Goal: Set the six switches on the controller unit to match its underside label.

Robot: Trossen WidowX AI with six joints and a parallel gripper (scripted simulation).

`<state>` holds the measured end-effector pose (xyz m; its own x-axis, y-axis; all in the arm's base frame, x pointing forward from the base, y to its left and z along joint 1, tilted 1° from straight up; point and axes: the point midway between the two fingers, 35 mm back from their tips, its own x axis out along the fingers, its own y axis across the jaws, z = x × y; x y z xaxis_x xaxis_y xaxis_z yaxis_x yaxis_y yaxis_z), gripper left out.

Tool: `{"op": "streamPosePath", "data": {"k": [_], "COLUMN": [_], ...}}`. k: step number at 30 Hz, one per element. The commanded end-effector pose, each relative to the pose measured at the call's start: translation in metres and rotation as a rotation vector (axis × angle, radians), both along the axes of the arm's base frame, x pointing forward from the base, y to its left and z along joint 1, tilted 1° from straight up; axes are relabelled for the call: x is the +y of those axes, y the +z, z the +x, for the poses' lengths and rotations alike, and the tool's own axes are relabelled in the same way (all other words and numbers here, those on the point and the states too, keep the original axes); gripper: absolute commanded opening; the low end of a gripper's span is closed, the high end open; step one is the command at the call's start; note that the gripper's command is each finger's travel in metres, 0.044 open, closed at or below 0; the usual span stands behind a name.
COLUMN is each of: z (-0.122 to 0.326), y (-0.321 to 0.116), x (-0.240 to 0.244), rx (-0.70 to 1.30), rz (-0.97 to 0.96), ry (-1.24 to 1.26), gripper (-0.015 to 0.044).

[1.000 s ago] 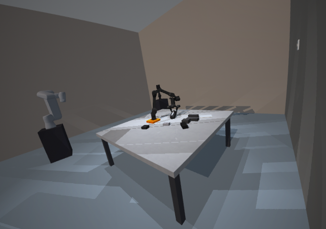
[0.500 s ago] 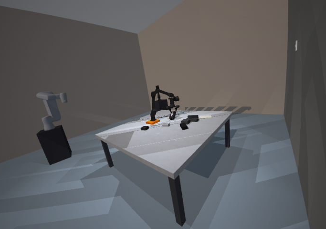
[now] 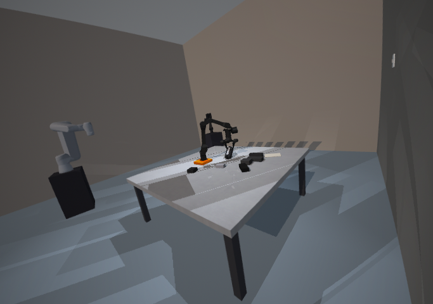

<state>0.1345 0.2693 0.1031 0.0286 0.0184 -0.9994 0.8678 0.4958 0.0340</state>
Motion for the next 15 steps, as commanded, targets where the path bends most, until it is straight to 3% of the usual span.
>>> {"op": "streamPosePath", "data": {"k": [1, 15], "z": [0.0032, 0.0069], "y": [0.0059, 0.0131], "x": [-0.0011, -0.0081], "rx": [-0.01, -0.01], "rz": [0.008, 0.008], "ry": [0.002, 0.002], "gripper": [0.0336, 0.0336]}}
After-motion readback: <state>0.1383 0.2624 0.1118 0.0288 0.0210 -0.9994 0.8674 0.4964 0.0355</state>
